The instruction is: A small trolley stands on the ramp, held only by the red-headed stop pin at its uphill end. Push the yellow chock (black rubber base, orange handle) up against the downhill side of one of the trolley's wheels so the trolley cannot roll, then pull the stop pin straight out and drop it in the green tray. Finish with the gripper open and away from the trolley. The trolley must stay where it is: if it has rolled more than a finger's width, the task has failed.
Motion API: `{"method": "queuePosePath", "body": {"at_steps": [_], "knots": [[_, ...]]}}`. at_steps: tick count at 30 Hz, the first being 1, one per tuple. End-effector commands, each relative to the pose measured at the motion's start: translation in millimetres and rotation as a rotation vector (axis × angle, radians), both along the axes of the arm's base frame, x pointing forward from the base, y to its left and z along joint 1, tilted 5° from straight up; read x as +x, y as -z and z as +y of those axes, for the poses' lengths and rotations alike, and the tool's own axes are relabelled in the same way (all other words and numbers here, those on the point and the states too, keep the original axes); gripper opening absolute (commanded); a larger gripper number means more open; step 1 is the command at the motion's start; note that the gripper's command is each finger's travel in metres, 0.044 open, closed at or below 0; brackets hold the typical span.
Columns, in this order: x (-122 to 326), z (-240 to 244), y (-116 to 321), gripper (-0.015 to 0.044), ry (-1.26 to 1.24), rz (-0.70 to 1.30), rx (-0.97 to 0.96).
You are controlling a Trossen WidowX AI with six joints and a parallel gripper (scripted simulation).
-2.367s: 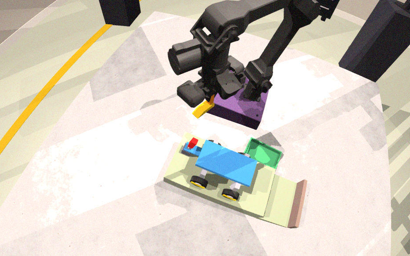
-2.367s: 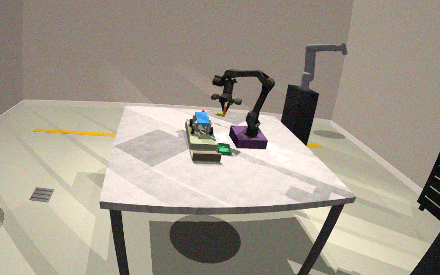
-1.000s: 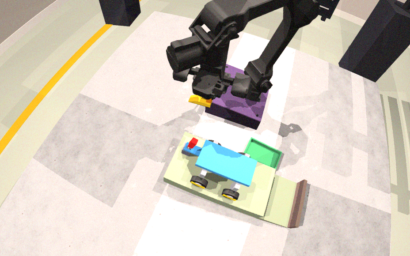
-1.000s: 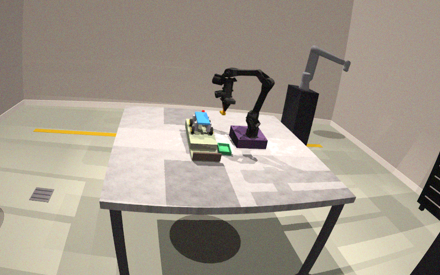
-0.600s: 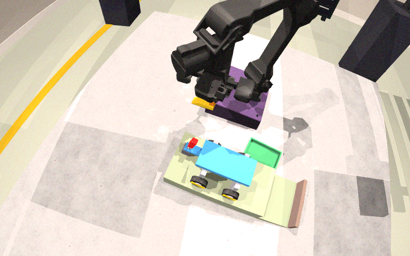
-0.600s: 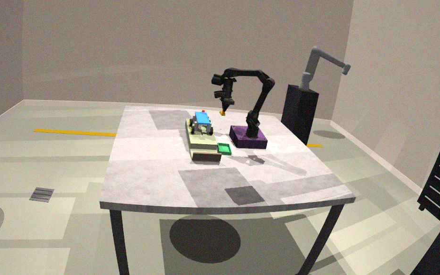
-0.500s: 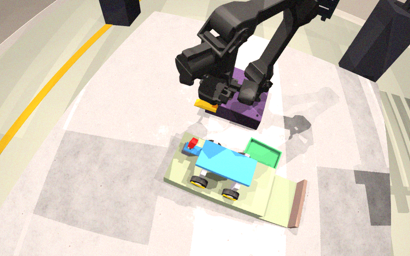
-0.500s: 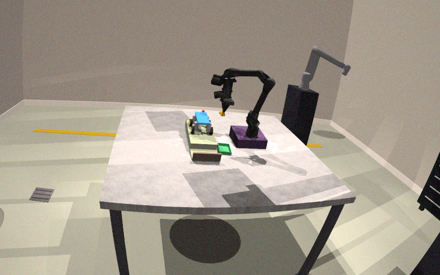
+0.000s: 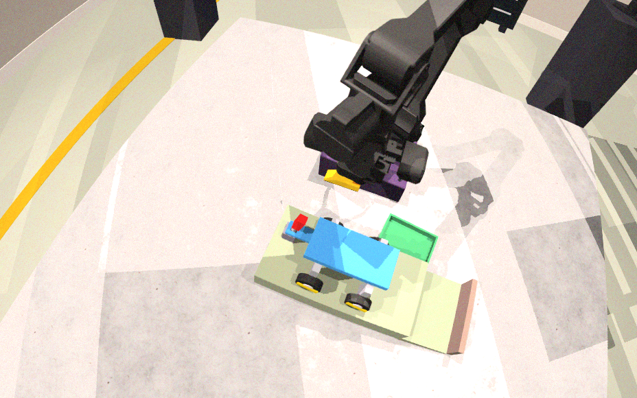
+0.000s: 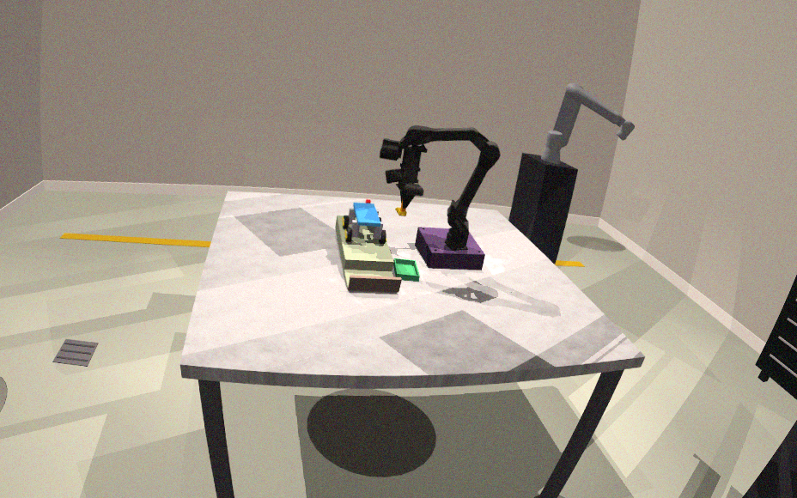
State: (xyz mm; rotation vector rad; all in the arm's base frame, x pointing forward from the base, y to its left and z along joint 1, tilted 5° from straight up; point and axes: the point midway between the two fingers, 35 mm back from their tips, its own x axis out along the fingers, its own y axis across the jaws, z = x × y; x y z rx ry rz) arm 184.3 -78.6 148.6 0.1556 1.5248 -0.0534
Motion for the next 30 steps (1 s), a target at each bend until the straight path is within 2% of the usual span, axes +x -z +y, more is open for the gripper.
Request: {"method": "queuePosePath", "body": {"at_steps": [1,30], "knots": [[4.8,12.2,0.3,0.0,0.005,-0.003,0.004],[39.9,106.4,2.0,0.0,0.005,-0.008,0.015]]}}
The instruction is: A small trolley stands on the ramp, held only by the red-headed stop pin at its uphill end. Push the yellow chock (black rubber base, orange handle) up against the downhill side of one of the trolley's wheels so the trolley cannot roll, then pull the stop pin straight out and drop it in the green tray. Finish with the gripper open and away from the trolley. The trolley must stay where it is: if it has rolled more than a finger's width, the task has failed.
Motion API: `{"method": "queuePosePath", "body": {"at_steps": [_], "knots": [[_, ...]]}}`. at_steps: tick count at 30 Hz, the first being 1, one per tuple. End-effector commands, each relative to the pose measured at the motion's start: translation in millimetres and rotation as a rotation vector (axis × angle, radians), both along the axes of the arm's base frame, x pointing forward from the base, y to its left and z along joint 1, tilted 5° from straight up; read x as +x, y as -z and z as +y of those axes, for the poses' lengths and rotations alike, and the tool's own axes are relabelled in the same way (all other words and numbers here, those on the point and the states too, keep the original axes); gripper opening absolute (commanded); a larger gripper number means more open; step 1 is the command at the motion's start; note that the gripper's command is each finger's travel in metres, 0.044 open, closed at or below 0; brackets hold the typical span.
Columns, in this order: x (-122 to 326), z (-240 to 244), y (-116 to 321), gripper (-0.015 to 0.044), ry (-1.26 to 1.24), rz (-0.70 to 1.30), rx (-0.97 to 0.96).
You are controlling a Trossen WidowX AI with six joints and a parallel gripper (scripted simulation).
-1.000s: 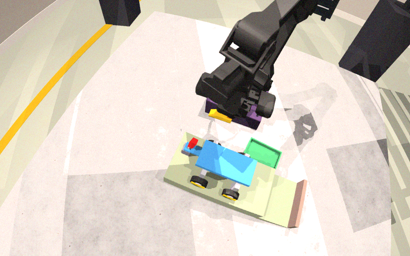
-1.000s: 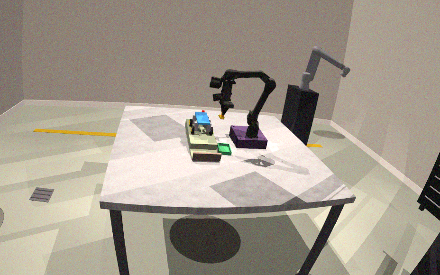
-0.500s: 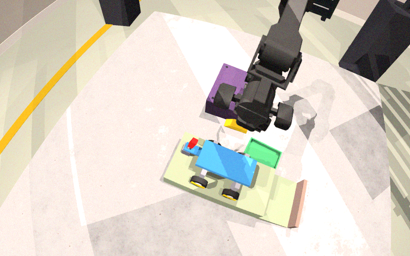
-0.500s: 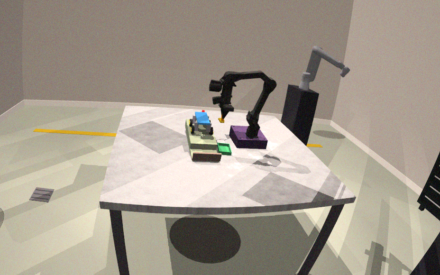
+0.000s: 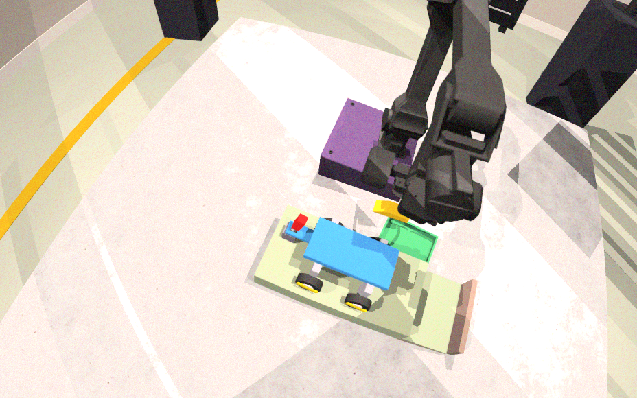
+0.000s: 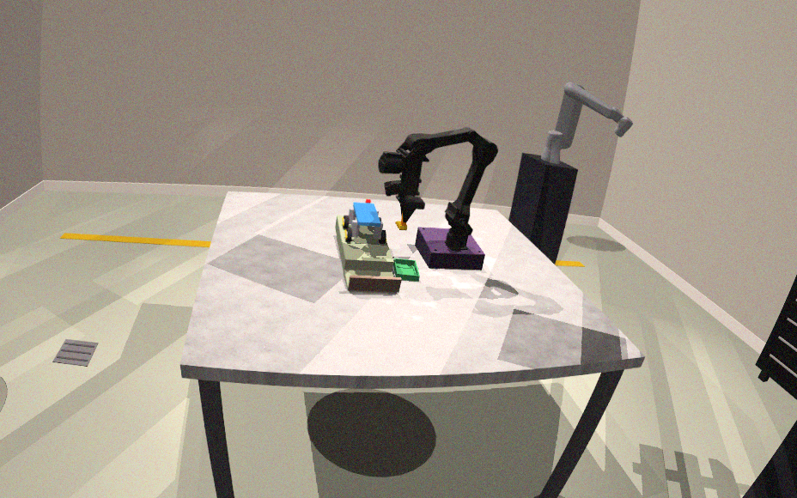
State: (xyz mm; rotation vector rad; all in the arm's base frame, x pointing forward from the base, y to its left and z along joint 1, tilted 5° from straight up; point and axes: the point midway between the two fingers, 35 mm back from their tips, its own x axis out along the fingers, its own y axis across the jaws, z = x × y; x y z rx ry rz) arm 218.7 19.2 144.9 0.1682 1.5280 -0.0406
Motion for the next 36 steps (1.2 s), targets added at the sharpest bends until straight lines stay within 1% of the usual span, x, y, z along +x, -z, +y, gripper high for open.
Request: {"method": "queuePosePath", "body": {"at_steps": [1,17,25,29,36], "knots": [[6.7,11.8,-1.7,0.0,0.006,-0.01,-0.001],[32.2,70.3,-4.4,0.0,0.006,-0.013,0.006],[33.8,76.6,-4.9,0.0,0.011,0.004,-0.109],[34.6,76.7,-4.8,0.0,0.011,0.004,-0.112],[52.4,76.1,-0.8,0.0,0.011,0.002,-0.112]]}}
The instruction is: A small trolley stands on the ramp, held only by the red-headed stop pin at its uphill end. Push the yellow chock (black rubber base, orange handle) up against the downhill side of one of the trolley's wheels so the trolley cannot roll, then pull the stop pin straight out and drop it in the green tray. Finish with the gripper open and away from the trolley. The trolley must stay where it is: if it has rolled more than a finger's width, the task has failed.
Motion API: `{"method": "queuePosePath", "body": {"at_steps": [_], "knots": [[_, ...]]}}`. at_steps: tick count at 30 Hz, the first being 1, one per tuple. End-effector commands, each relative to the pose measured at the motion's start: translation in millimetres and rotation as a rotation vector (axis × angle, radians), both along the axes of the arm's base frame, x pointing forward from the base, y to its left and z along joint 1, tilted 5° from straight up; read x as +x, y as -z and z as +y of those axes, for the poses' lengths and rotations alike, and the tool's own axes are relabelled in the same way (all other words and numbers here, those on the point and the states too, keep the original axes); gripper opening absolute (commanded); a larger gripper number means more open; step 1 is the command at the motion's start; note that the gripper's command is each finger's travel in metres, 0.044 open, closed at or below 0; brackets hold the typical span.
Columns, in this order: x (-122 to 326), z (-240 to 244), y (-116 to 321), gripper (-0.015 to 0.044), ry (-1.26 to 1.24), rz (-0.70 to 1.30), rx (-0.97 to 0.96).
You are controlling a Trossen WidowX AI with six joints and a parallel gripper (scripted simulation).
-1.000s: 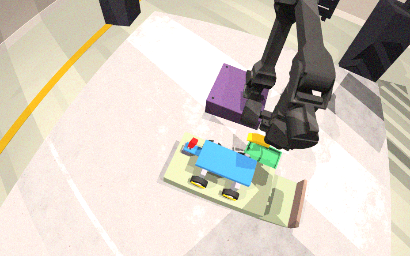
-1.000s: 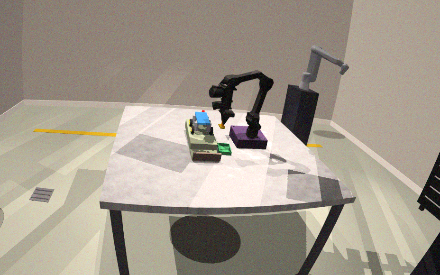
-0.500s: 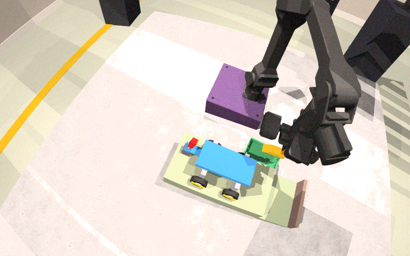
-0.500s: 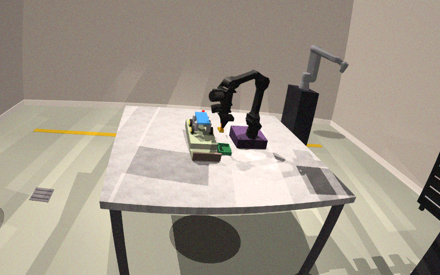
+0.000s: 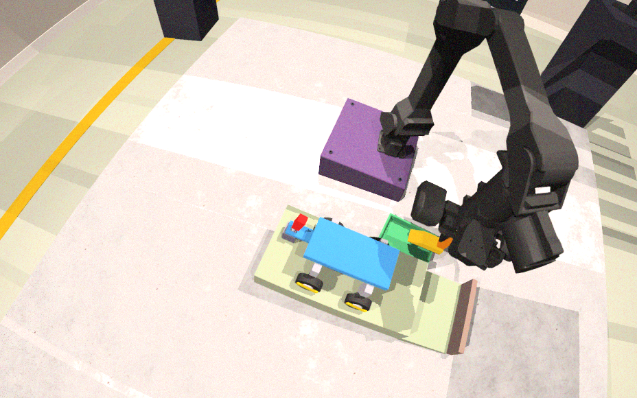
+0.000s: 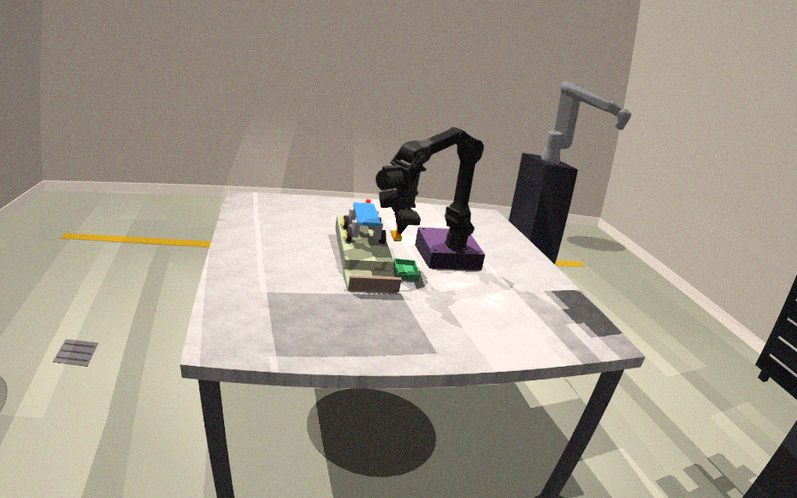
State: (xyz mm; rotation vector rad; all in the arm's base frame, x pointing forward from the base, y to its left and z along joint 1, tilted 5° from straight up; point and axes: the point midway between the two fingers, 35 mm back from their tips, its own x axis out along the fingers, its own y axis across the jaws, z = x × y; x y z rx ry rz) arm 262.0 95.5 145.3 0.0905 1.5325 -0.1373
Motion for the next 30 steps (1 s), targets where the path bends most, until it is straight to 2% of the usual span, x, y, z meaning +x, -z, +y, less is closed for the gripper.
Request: {"method": "queuePosePath", "body": {"at_steps": [1,10,30], "knots": [[11.6,-0.3,0.0,0.0,-0.004,-0.01,-0.001],[20.5,-0.6,4.1,0.0,-0.004,-0.011,-0.001],[24.4,-1.5,53.4,0.0,-0.004,-0.011,-0.002]]}}
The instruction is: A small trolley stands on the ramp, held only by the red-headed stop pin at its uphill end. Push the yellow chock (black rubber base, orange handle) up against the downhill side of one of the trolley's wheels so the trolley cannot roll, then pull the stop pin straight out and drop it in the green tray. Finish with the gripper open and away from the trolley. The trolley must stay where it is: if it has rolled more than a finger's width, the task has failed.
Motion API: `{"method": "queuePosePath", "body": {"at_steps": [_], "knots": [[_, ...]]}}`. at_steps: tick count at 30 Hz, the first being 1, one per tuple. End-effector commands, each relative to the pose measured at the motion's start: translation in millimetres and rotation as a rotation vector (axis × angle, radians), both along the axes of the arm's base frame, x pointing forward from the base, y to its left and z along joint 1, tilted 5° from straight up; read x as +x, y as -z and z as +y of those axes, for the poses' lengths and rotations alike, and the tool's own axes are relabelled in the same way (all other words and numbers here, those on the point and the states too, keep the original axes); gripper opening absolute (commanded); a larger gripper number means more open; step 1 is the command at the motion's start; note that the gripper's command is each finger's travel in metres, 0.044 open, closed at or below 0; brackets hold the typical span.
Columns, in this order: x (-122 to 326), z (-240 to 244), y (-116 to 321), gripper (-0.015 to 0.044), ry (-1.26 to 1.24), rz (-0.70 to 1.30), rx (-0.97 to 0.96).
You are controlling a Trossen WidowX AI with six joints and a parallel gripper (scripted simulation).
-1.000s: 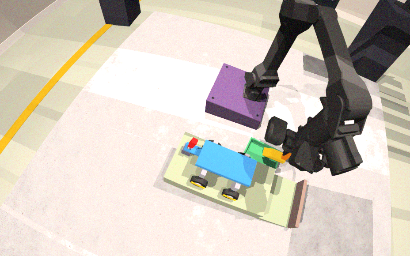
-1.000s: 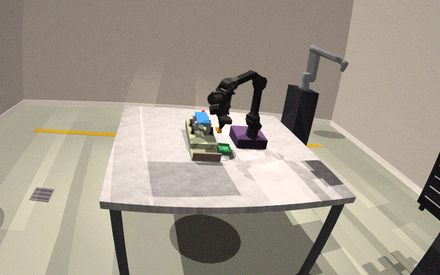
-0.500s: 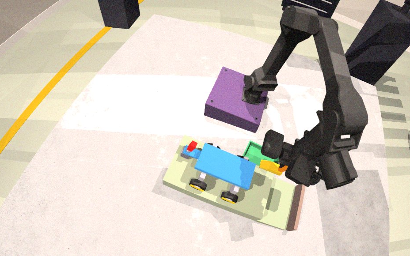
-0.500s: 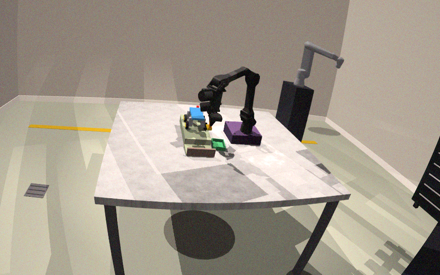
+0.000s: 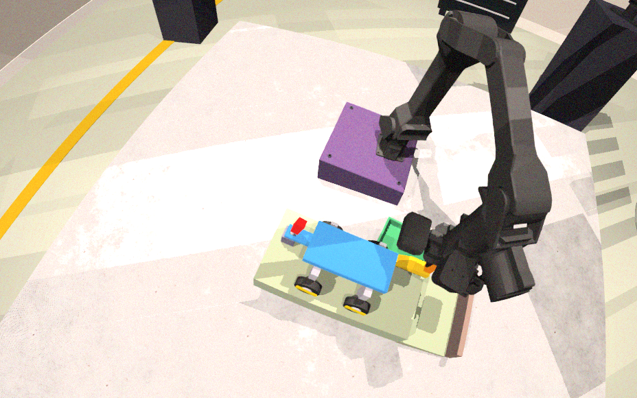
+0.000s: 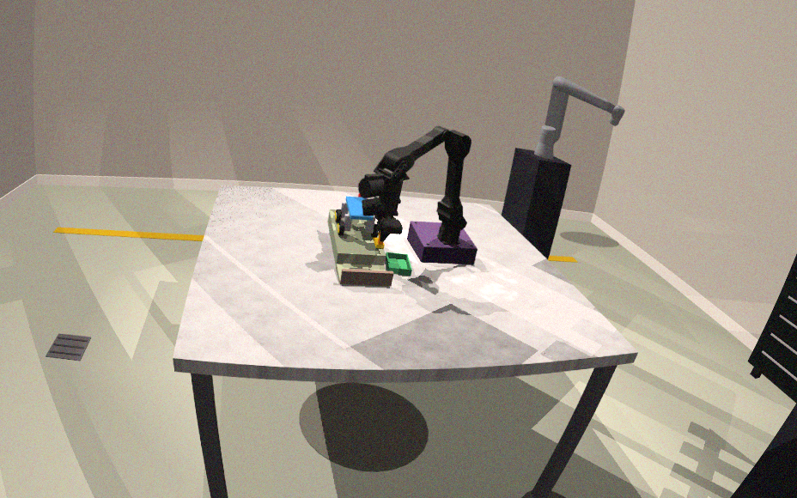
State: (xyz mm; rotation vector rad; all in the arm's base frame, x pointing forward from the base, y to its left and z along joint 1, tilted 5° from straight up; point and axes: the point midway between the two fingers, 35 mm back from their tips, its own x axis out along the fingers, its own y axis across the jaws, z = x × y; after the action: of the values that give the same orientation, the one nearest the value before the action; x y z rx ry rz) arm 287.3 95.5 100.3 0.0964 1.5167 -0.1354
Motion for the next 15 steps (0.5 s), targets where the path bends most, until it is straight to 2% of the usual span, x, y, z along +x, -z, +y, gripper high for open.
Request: {"method": "queuePosePath", "body": {"at_steps": [1,15], "knots": [[-1.0,-1.7,10.7,0.0,-0.006,0.005,-0.006],[-1.9,-8.5,17.7,0.0,-0.006,0.006,-0.006]]}}
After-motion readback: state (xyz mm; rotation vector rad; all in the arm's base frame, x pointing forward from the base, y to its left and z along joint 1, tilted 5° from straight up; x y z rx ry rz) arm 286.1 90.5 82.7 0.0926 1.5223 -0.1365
